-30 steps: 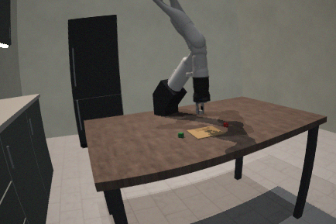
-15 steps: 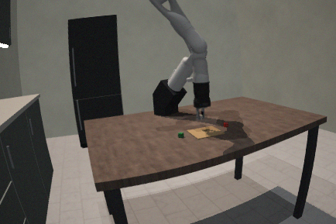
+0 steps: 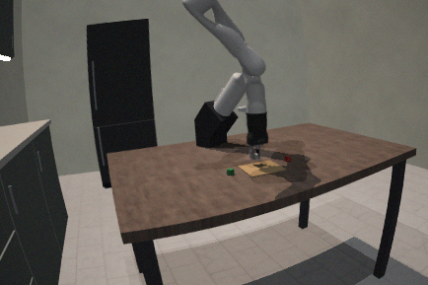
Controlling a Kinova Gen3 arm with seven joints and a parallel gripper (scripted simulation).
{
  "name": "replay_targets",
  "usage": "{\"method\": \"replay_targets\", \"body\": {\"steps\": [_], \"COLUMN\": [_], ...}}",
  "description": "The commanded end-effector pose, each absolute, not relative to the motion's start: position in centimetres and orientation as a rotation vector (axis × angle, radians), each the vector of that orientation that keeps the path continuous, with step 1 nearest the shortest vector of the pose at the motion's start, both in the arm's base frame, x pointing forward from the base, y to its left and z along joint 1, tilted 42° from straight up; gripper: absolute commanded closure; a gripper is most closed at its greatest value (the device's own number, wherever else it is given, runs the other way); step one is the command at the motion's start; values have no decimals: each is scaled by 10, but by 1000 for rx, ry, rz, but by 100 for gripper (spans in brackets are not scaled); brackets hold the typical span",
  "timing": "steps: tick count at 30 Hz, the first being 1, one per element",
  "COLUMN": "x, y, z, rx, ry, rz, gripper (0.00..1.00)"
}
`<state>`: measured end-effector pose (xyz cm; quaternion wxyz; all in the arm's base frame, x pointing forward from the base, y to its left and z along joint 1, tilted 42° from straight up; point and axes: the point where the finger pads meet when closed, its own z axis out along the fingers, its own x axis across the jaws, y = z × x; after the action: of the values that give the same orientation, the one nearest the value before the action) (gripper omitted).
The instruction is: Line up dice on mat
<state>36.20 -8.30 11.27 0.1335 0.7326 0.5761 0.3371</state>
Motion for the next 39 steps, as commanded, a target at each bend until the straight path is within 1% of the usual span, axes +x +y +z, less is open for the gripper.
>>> {"method": "replay_targets", "body": {"steps": [1,12,39], "x": [366,374,374], "y": [-77,-75,-75], "z": [109,102,101], "rx": [2122,2123,2123], "ry": [1682,1679,1679], "rz": [988,989,988], "gripper": [60,60,60]}}
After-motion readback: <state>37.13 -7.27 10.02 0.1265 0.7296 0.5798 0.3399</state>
